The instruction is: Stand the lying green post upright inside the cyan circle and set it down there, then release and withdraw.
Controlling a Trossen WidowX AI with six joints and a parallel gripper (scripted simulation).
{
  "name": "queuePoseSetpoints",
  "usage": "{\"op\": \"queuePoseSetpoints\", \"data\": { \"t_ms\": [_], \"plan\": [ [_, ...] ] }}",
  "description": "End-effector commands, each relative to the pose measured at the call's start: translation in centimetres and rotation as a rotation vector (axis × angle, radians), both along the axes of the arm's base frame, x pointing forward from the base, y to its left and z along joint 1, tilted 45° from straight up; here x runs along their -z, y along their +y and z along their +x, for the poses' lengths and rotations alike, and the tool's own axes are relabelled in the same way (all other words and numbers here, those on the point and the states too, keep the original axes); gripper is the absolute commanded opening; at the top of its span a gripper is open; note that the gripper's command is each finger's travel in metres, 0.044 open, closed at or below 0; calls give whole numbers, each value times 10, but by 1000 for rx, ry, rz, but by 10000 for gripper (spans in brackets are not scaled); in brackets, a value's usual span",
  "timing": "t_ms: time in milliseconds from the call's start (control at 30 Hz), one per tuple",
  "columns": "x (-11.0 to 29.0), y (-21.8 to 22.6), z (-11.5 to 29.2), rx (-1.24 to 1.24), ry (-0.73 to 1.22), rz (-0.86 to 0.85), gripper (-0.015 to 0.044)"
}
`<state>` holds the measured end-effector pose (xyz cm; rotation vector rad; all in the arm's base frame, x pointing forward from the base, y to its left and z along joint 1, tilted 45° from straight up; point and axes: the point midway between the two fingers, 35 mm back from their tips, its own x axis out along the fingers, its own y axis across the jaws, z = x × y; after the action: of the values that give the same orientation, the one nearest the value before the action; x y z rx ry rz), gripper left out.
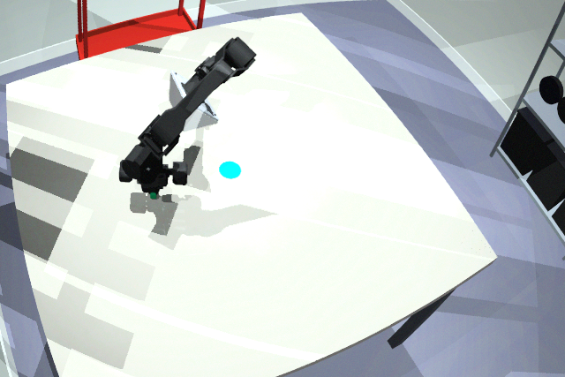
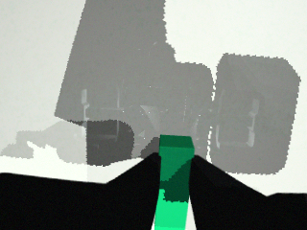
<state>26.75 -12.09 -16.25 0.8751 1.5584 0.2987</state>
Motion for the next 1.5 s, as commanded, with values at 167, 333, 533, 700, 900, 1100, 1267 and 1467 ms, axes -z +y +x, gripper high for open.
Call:
{"op": "queuePoseSetpoints", "data": {
  "t_ms": [167,333,533,700,900,1100,1267,1467],
  "plan": [
    [-7,-10,3,9,-7,-6,23],
    [-12,-14,3,7,-4,-5,23],
    [-17,-20,3,5,-1,-4,23],
    [-22,-24,3,2,2,-3,23],
    [-28,-30,3,0,5,-2,23],
    [-34,-35,3,-3,8,0,23],
    [-39,-39,2,-5,11,1,23],
    [-45,-44,2,-8,14,3,23]
  ]
}}
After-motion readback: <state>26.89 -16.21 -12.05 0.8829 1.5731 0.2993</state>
